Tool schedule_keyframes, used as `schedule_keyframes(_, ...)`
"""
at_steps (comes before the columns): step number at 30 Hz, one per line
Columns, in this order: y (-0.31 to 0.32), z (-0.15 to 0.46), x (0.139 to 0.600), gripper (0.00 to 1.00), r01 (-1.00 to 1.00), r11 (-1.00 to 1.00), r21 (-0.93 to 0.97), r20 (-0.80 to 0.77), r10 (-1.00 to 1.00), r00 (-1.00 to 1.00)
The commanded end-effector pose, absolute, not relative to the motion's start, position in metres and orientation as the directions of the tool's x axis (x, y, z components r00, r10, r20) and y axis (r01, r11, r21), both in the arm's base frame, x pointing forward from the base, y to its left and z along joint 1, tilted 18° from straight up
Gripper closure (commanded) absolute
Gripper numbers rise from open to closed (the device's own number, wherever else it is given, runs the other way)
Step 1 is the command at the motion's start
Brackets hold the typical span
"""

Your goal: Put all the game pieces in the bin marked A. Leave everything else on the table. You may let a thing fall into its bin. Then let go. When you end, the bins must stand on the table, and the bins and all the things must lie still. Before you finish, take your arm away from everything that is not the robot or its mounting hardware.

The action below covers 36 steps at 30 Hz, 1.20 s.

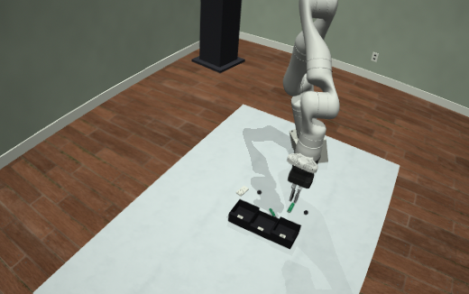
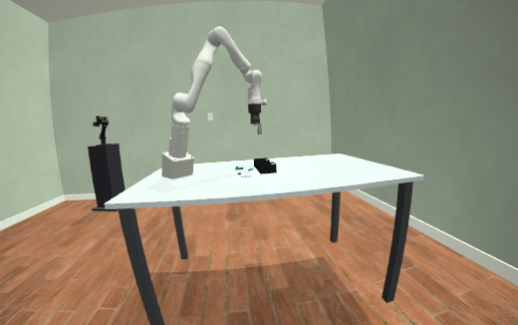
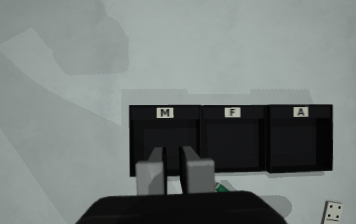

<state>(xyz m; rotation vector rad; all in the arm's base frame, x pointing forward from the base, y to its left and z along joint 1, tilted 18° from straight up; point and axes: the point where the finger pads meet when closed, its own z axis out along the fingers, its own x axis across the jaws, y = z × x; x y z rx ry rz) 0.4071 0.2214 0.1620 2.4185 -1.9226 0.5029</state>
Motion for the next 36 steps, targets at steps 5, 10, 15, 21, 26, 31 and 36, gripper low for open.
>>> schedule_keyframes(5, 0.229, 0.168, 0.406, 0.69, -0.947, -0.254, -0.199, 0.242, -0.949, 0.204)
schedule_keyframes(10, 0.229, 0.168, 0.406, 0.69, -0.947, -0.254, -0.199, 0.242, -0.949, 0.204)
schedule_keyframes(15, 0.190, 0.155, 0.400, 0.21, -0.968, -0.035, -0.248, 0.191, -0.981, -0.013)
schedule_keyframes(21, 0.143, 0.139, 0.393, 0.21, -0.968, -0.035, -0.248, 0.191, -0.981, -0.013)
schedule_keyframes(26, 0.112, 0.128, 0.388, 0.21, -0.968, -0.035, -0.248, 0.191, -0.981, -0.013)
schedule_keyframes(31, 0.081, 0.118, 0.384, 0.21, -0.968, -0.035, -0.248, 0.192, -0.981, -0.013)
schedule_keyframes(36, 0.042, 0.105, 0.378, 0.21, -0.968, -0.035, -0.248, 0.192, -0.981, -0.013)
